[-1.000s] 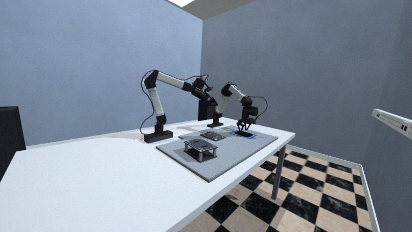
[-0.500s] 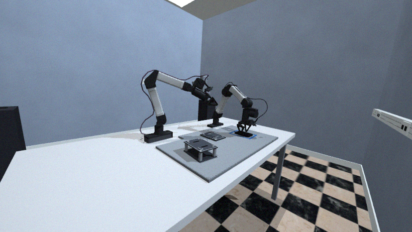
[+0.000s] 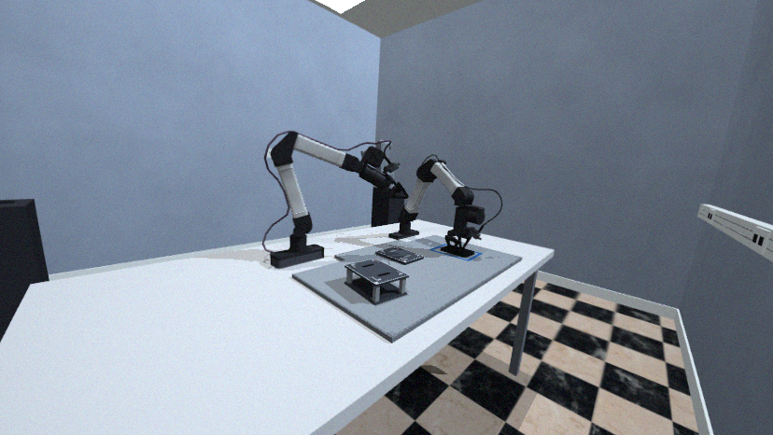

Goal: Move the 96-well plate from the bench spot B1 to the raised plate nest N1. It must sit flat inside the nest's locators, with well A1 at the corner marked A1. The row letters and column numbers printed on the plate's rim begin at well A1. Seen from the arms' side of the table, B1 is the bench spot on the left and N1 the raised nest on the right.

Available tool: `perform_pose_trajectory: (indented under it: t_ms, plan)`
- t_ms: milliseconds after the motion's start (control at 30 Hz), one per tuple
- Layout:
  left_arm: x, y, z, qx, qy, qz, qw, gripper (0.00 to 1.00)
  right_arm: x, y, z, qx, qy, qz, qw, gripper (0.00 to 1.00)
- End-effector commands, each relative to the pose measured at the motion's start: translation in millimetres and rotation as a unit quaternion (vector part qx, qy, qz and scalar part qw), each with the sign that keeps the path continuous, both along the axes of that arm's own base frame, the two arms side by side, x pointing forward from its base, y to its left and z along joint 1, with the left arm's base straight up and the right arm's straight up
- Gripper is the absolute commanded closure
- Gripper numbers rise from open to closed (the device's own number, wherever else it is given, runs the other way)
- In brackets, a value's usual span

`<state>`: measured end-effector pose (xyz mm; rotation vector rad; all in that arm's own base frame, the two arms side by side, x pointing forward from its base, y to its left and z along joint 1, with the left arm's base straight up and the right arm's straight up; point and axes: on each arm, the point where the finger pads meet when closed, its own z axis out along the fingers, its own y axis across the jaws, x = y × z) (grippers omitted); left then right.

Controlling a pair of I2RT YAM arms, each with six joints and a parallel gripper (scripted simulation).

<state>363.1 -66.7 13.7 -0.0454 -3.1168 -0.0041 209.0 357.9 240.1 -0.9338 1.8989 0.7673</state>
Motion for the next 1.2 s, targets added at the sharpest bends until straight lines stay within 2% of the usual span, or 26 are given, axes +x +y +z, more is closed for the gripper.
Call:
perform_pose_trajectory:
  t_ms: [0,100,200,300,467,633,767,867,933,1167]
  plan:
    - [8,-1,12,-0.006,-0.028,0.004,1.000,0.19,0,1,4,0.005,-0.003,0.000,1.000,0.00]
    - [9,-2,24,-0.006,-0.028,0.004,1.000,0.53,0,1,4,0.005,-0.003,0.000,1.000,0.00]
    - [7,-2,42,-0.006,-0.027,0.004,1.000,0.19,0,1,4,0.005,-0.003,0.000,1.000,0.00]
    - [6,-1,61,-0.006,-0.027,0.004,1.000,0.18,0,1,4,0.005,-0.003,0.000,1.000,0.00]
    - [6,-2,69,-0.007,-0.027,0.007,1.000,0.18,0,1,4,0.005,-0.003,0.000,1.000,0.00]
    - [0,-16,66,-0.008,-0.029,0.025,0.999,0.18,-6,-15,-8,-0.024,0.013,0.001,1.000,0.00]
    - [-16,-41,62,-0.008,-0.022,0.042,0.999,0.18,-15,-37,-11,-0.049,0.028,-0.002,0.998,0.00]
    - [-33,-74,61,-0.007,-0.020,0.056,0.998,0.18,-28,-67,-15,-0.077,0.046,-0.008,0.996,0.00]
    - [-33,-74,61,-0.007,-0.020,0.056,0.998,0.18,-28,-67,-15,-0.077,0.046,-0.008,0.996,0.00]
    - [-81,-169,57,0.003,-0.006,0.047,0.999,0.18,-61,-138,-13,-0.104,0.067,-0.028,0.992,0.00]
